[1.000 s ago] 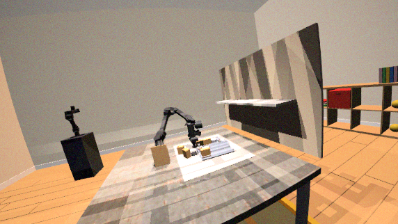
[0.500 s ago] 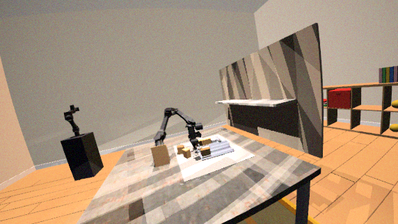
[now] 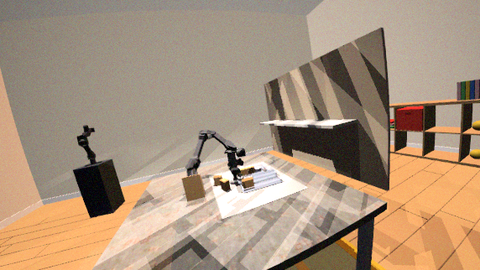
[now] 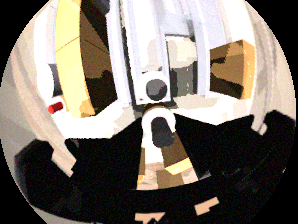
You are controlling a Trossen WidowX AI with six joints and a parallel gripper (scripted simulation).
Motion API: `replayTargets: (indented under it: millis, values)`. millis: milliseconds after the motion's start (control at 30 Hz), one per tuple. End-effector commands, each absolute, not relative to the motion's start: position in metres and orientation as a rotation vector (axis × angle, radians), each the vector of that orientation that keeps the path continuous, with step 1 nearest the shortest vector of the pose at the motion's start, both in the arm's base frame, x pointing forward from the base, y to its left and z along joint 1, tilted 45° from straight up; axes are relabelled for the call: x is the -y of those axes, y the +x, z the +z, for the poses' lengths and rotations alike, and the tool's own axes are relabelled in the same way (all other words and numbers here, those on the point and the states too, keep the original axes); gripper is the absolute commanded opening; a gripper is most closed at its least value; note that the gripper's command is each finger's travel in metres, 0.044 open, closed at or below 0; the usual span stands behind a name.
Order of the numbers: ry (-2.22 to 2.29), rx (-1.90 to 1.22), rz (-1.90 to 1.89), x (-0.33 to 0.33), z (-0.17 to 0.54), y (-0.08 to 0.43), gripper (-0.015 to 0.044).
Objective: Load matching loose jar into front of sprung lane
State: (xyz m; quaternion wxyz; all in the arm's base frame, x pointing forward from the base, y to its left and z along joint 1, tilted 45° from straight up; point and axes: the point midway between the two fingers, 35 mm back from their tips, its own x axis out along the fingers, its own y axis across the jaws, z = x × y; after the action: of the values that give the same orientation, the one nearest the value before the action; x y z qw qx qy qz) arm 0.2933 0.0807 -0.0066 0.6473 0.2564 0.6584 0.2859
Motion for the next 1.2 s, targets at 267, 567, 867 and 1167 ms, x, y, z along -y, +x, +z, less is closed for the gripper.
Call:
replayTargets:
  millis: [267, 567, 867, 1167]
  values:
    - [0.588, -1.491, 0.649, -0.081, -0.006, 0.302, 0.0000]
    - [0.588, -1.491, 0.649, -0.081, -0.006, 0.306, 0.0000]
    - [0.588, -1.491, 0.649, -0.081, -0.006, 0.310, 0.0000]
    - [0.588, -1.490, 0.649, -0.082, -0.006, 0.314, 0.0000]
